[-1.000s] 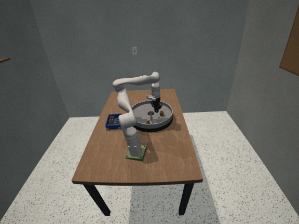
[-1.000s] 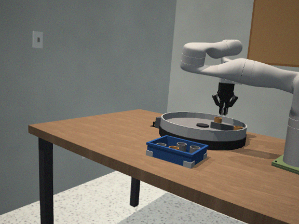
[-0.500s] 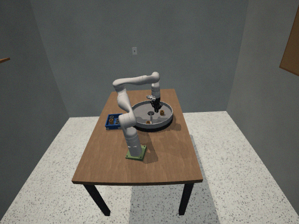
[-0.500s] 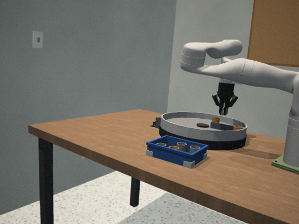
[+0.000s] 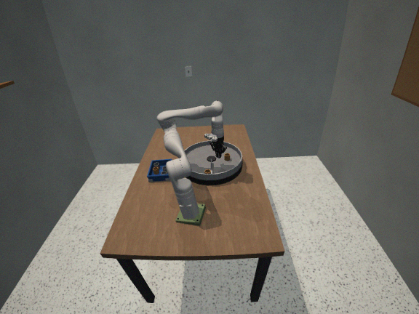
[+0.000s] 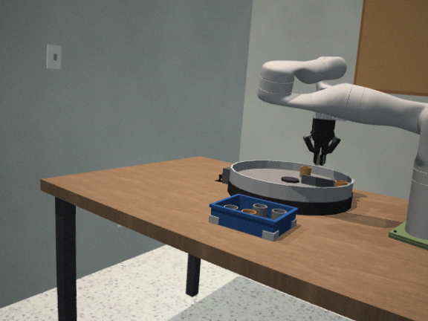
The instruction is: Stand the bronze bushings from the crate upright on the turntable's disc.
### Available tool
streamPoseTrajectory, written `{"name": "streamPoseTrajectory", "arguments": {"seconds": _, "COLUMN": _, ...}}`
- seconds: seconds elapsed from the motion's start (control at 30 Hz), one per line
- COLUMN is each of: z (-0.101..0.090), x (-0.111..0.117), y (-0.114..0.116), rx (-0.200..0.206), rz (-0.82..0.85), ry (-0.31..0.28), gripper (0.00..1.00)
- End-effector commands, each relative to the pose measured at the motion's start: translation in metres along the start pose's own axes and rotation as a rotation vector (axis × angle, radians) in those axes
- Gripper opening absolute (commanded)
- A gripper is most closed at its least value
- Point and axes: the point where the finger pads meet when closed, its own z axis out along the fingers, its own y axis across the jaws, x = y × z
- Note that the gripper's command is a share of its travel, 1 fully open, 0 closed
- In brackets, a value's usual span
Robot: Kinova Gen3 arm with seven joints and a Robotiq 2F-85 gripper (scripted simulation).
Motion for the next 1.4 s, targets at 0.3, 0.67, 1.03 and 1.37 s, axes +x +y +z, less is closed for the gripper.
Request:
{"name": "streamPoseTrajectory", "arguments": {"seconds": 0.3, "z": -0.002, "x": 0.060, "y": 0.058, "rx": -0.005, "rz": 0.009, "ry": 0.004, "gripper": 0.12}}
{"name": "streamPoseTrajectory", "arguments": {"seconds": 0.67, "z": -0.002, "x": 0.120, "y": 0.119, "rx": -0.004, "rz": 0.009, "ry": 0.003, "gripper": 0.12}}
{"name": "streamPoseTrajectory", "arguments": {"seconds": 1.03, "z": -0.003, "x": 0.174, "y": 0.176, "rx": -0.003, "rz": 0.004, "ry": 0.000, "gripper": 0.12}}
{"name": "streamPoseTrajectory", "arguments": {"seconds": 1.37, "z": -0.003, "x": 0.245, "y": 0.247, "rx": -0.005, "rz": 0.004, "ry": -0.002, "gripper": 0.12}}
